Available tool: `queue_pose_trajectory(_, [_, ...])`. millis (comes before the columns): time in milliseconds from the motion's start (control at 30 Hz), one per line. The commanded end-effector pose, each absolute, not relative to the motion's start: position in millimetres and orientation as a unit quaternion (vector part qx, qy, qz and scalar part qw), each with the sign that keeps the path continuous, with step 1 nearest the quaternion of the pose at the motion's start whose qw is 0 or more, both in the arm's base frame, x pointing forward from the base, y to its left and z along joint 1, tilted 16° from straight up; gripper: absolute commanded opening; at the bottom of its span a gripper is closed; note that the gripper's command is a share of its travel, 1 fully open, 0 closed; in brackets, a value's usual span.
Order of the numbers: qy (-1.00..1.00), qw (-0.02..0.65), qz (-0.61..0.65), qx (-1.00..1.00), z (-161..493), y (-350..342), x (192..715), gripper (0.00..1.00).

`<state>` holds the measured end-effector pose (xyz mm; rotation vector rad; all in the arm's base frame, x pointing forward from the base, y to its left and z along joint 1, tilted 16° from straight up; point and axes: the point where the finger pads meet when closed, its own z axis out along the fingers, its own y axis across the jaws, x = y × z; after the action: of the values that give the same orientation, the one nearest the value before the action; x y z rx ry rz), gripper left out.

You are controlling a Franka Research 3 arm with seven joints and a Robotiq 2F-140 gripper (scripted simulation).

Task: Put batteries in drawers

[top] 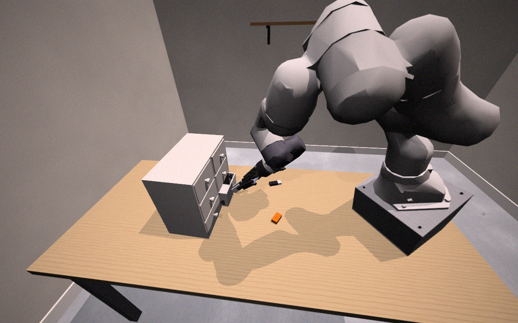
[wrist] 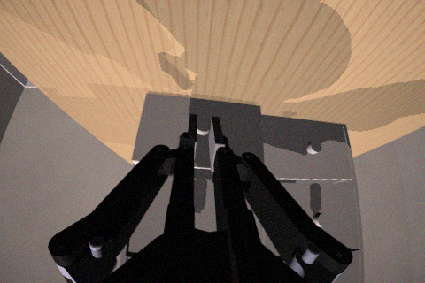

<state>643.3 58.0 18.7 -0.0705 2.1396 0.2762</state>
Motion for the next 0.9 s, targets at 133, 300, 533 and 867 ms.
queue_pose_trajectory(133, [0.873, 0.474, 0.111, -0.033, 17, 57, 633, 0.08])
queue_pose_trajectory(300, [0.873, 0.474, 0.111, -0.033, 16, 57, 630, 0.08])
queue_pose_trajectory(533, [0.875, 0.470, 0.112, -0.031, 14, 56, 622, 0.08])
queue_pose_trajectory(867, [0.877, 0.467, 0.112, -0.030, 12, 55, 614, 0.08])
